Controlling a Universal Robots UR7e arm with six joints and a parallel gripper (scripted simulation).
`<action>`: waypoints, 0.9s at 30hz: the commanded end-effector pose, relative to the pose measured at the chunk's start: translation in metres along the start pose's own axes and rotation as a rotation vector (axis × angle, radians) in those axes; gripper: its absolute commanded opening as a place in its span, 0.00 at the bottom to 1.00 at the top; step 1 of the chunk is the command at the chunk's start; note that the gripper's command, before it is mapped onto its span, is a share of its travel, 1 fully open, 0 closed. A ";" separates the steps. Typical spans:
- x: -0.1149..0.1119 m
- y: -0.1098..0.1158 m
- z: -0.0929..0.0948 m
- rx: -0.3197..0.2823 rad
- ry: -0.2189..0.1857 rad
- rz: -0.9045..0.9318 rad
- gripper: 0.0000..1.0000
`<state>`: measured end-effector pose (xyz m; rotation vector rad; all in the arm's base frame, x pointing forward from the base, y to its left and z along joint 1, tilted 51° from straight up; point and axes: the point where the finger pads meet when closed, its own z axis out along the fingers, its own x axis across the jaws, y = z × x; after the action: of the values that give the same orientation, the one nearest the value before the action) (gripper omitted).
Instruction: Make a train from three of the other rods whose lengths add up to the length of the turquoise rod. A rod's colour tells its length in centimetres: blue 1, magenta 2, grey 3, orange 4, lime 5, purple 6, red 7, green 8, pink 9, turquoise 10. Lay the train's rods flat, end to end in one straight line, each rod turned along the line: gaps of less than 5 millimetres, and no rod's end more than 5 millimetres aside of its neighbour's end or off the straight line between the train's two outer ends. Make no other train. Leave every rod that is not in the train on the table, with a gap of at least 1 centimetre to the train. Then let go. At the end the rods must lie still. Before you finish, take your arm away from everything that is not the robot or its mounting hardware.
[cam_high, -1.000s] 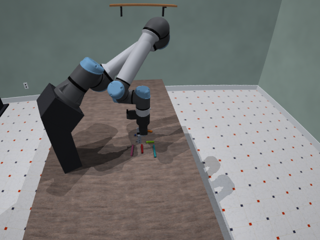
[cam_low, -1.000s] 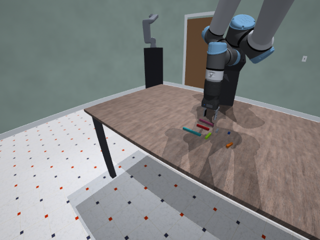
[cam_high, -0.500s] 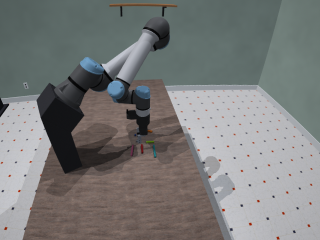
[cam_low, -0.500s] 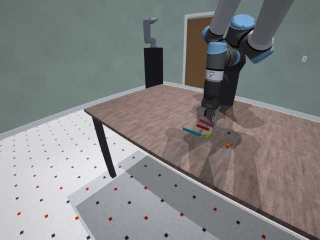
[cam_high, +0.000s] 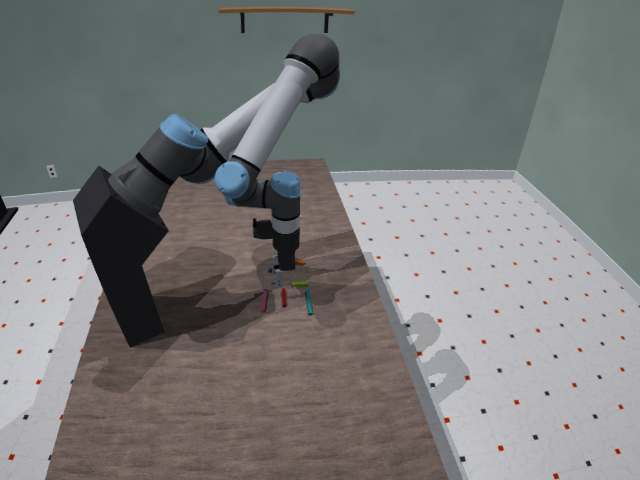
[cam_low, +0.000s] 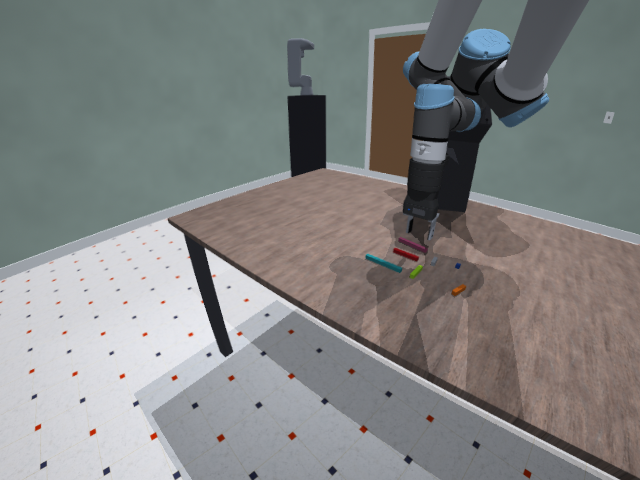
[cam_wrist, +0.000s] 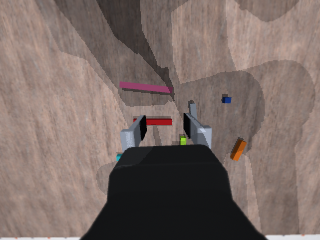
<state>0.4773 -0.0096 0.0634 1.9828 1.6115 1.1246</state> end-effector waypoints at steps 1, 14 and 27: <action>0.000 0.000 0.000 -0.001 0.000 -0.001 1.00; -0.002 0.000 0.000 -0.001 0.000 -0.051 1.00; -0.008 0.001 0.000 -0.001 0.000 -0.238 1.00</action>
<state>0.4774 -0.0148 0.0615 1.8147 1.7353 1.0607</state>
